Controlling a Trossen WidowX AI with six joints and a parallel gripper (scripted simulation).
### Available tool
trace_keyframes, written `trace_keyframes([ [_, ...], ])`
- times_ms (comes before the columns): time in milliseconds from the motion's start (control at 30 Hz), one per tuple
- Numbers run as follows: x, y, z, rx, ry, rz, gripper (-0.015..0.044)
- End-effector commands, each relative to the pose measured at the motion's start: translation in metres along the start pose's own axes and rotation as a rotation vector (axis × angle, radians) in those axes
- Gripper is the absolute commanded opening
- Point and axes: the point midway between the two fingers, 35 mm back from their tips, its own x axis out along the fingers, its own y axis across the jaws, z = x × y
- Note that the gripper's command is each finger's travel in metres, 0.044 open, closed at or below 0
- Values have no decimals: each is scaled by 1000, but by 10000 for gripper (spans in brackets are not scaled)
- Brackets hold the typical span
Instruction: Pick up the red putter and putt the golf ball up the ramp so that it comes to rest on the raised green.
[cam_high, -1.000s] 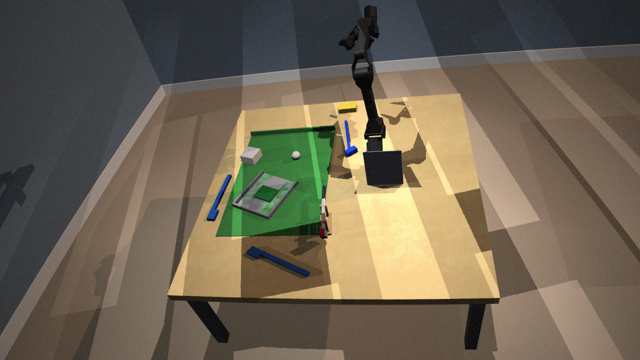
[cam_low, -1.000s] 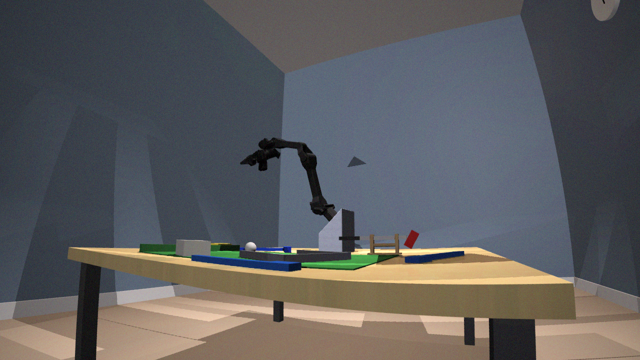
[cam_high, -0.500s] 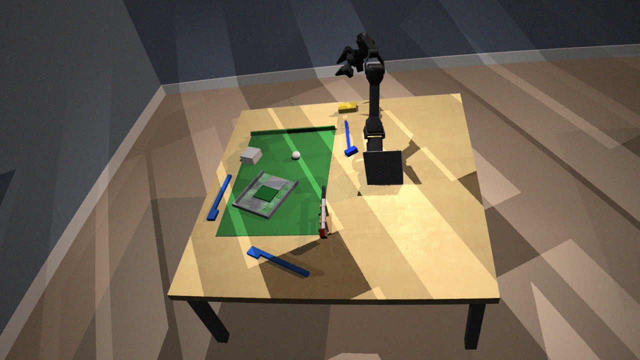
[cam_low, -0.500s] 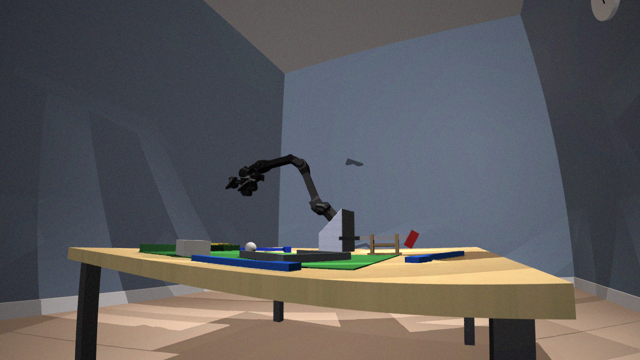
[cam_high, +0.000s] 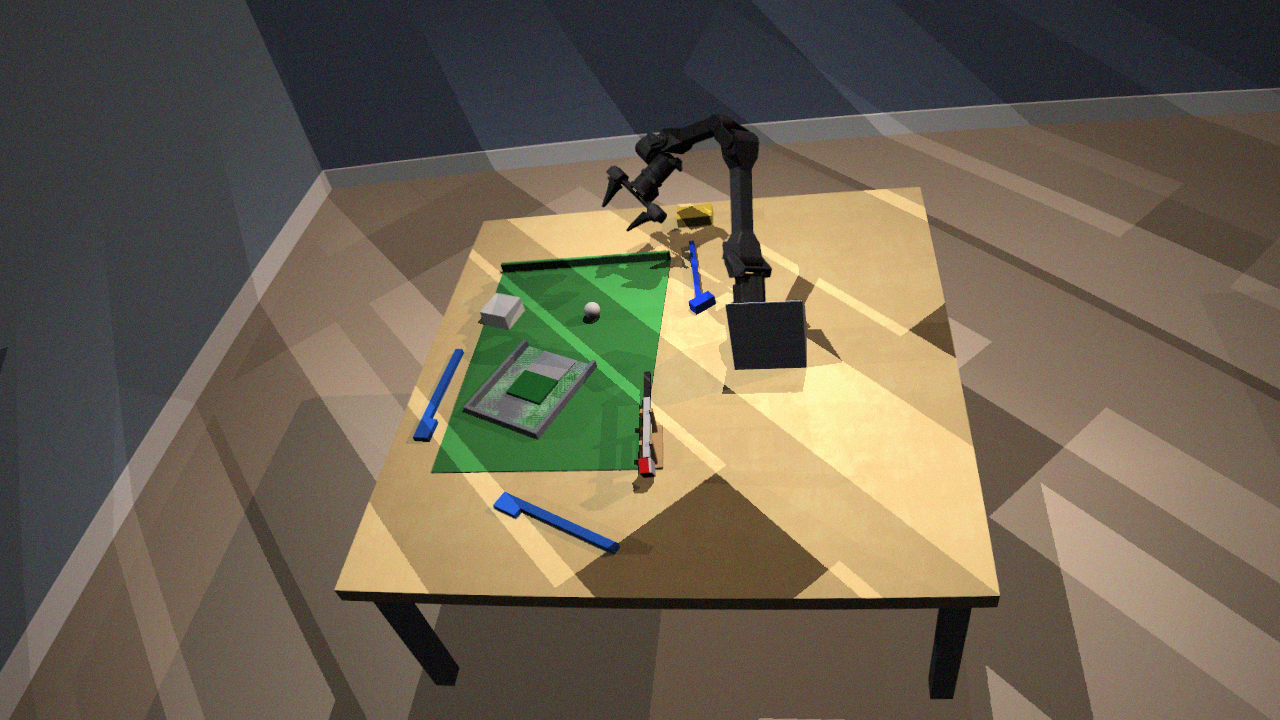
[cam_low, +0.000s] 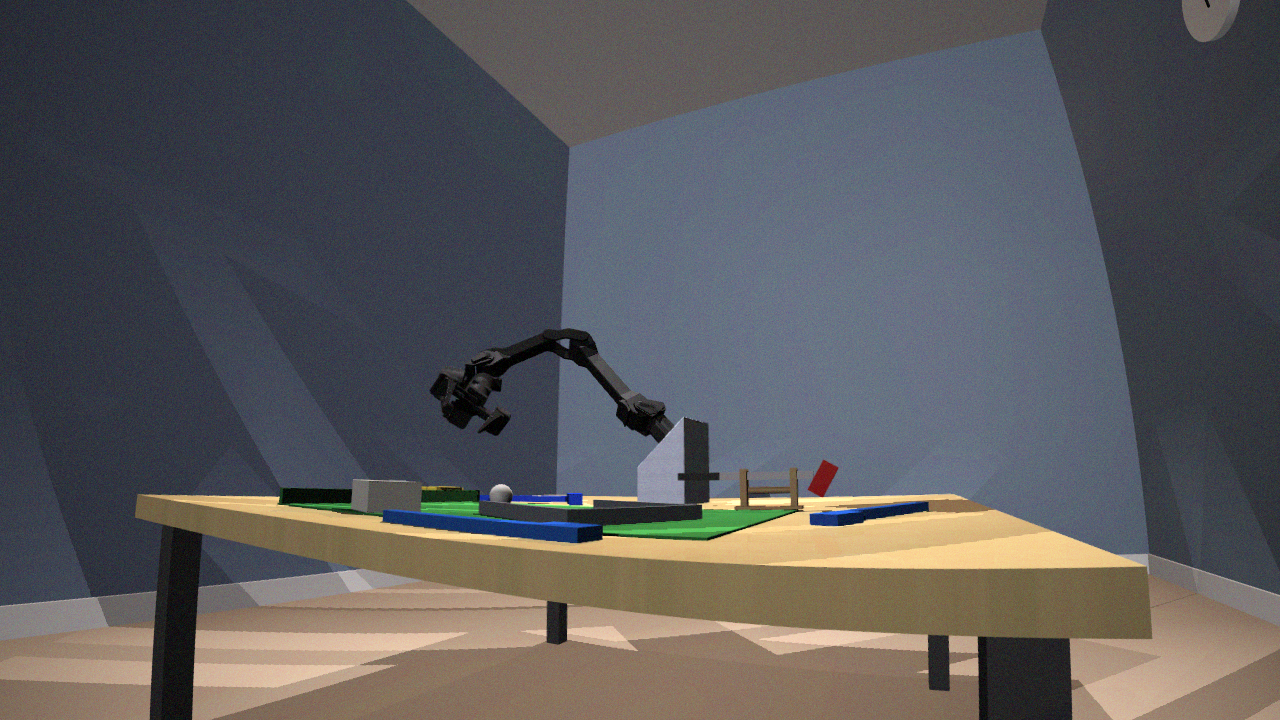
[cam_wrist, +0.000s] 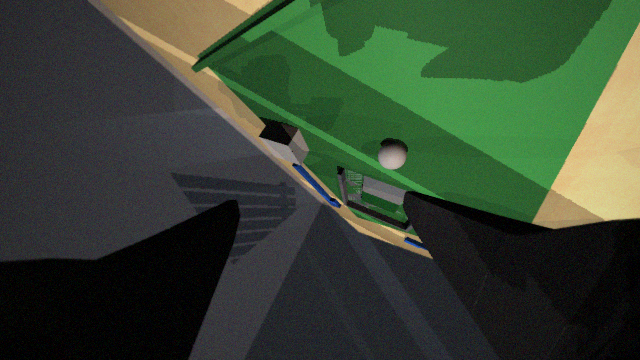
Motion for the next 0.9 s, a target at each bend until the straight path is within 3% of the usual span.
trace_keyframes([
  [0, 35, -9, -24, -185, 41, -69, 440],
  [167, 99, -43, -79, -559, 171, -210, 440],
  [433, 165, -118, -178, -1189, 438, -381, 440],
  [633, 185, -193, -249, -1703, 698, -468, 440],
  [867, 181, -289, -305, -2443, 1049, -534, 440],
])
